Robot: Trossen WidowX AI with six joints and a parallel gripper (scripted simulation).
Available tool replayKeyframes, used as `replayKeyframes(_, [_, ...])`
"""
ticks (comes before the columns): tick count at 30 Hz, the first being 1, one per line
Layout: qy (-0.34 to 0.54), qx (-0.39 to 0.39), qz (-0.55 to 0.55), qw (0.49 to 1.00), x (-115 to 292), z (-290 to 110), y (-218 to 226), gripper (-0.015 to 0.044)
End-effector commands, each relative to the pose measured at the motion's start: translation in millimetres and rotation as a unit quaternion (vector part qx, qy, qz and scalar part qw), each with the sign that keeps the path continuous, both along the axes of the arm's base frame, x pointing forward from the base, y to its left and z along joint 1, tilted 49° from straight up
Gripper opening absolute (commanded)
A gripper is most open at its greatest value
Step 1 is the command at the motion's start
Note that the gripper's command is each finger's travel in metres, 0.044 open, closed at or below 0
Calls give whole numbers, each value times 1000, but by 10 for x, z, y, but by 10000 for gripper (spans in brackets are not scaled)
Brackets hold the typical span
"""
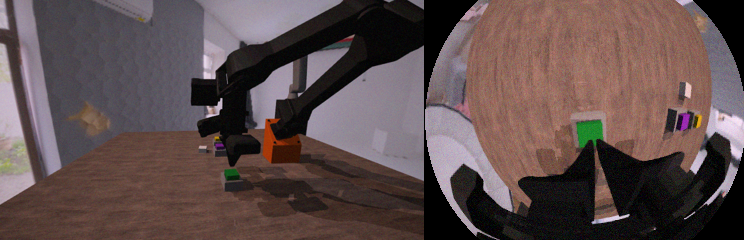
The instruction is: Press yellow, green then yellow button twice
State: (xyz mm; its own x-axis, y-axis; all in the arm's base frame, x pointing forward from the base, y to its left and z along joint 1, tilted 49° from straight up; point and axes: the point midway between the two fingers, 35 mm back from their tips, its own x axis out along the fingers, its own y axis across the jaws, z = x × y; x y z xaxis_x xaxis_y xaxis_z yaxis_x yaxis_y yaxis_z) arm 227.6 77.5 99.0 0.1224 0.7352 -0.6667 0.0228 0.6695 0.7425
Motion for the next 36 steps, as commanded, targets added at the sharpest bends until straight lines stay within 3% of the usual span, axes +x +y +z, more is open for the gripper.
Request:
replayKeyframes(1, [-3, 2, 3, 1000, -13, 68, -44, 20])
replayKeyframes(8, [-2, 1, 3, 1000, -82, 455, -489, 20])
replayKeyframes(14, [1, -4, -9, 1000, -34, 396, -602, 20])
replayKeyframes(24, [9, -32, -24, 999, 180, -475, -1649, 20])
replayKeyframes(31, [5, -23, -8, 1000, -74, -1271, -2283, 20])
replayKeyframes(36, [-2, -10, 2, 1000, -319, -1710, -2501, 20])
